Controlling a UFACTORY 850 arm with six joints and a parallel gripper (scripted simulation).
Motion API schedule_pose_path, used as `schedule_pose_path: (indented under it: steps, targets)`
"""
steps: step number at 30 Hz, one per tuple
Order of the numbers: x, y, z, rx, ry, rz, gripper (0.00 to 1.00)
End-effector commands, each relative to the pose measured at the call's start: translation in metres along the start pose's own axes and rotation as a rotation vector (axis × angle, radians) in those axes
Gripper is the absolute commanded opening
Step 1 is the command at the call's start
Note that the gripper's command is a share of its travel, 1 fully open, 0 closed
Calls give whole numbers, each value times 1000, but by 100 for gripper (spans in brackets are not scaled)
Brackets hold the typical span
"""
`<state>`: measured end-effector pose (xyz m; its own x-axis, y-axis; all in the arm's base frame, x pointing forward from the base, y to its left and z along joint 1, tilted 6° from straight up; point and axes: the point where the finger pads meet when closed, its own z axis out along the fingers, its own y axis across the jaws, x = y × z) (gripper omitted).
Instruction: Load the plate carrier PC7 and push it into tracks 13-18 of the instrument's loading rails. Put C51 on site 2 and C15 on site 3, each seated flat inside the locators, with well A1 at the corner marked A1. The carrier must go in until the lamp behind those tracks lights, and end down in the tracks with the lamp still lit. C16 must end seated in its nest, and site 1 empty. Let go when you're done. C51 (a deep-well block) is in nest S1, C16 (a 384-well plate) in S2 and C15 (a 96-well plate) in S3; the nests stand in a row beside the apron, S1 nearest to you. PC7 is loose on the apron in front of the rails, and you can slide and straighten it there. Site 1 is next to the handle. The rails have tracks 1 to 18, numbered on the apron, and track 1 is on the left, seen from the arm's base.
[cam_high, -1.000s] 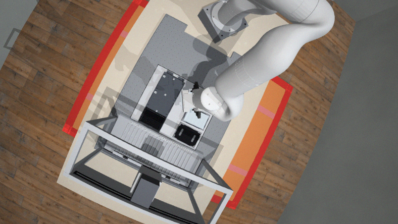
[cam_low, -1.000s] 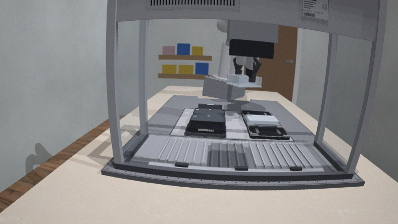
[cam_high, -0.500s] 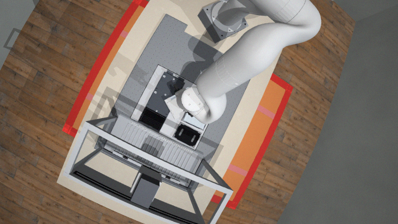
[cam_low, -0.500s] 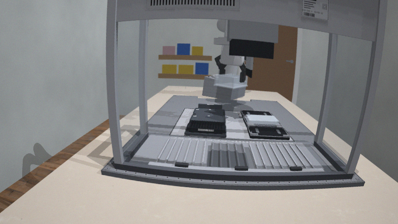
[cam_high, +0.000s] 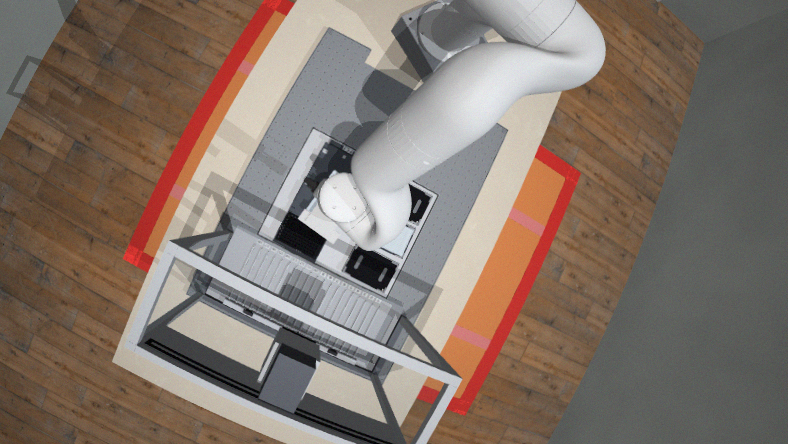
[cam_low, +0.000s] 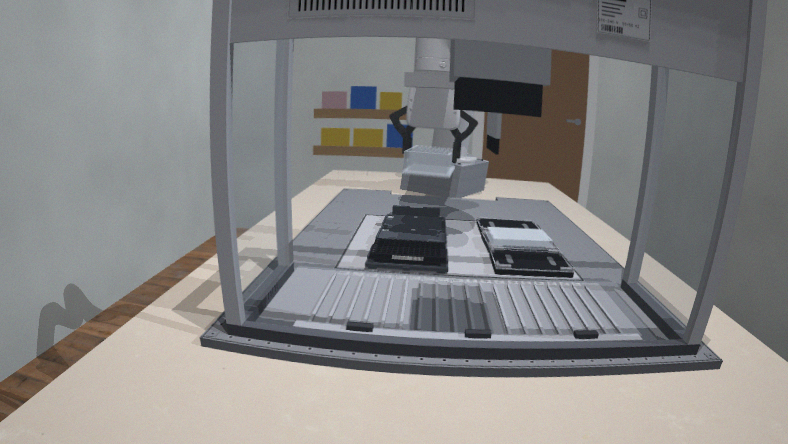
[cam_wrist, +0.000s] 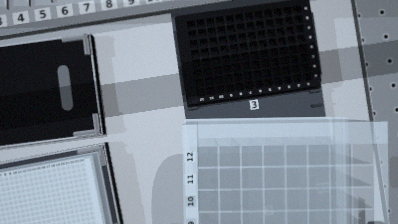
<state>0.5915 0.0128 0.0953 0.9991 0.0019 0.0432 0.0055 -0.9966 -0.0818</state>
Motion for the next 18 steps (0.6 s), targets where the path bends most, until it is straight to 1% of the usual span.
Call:
schedule_pose_path:
  steps: [1, 4, 7, 11, 13, 18]
  targets:
    - [13, 16, 0, 19, 3, -131, 0]
    - [21, 26, 0, 19, 3, -135, 0]
    - [21, 26, 0, 19, 3, -135, 0]
    - [21, 26, 0, 18, 5, -269, 0]
    - [21, 26, 0, 18, 5, -269, 0]
    - [21, 26, 0, 18, 6, -435, 0]
